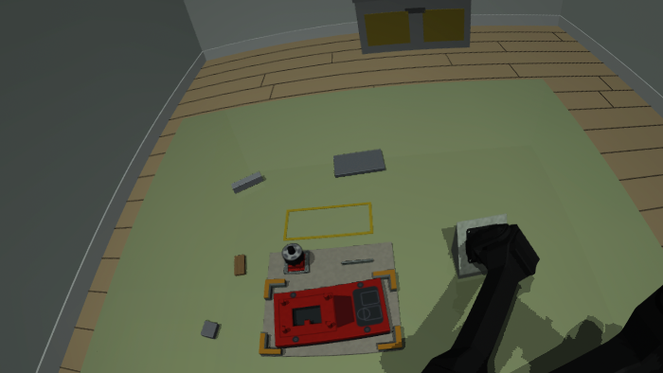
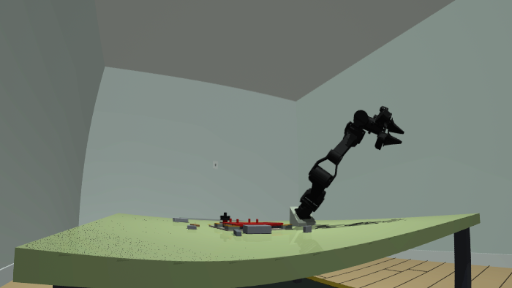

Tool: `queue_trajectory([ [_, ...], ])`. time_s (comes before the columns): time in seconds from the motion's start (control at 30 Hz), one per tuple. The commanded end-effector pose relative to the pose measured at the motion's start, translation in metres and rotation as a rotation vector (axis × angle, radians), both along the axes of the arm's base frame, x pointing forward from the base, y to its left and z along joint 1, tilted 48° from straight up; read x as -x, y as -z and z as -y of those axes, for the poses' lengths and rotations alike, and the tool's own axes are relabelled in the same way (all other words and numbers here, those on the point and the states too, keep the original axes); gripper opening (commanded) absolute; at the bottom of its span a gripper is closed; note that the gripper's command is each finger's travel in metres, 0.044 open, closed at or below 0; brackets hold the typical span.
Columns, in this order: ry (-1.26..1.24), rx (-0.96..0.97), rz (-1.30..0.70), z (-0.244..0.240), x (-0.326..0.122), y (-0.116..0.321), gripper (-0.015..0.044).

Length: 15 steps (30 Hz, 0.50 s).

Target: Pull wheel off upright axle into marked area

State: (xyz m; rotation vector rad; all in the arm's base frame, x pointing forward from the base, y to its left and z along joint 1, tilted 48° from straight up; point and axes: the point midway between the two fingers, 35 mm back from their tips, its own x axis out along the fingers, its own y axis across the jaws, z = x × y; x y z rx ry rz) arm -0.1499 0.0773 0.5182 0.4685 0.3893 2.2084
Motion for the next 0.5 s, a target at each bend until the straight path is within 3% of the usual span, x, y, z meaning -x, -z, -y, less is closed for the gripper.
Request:
queue_trajectory([
  [0.0, -0.086, -0.068, 0.01, 0.025, 0.023, -0.007, 0.03],
  [0.47, -0.429, -0.25, -0.004, 0.125, 0.077, -0.015, 0.03],
])
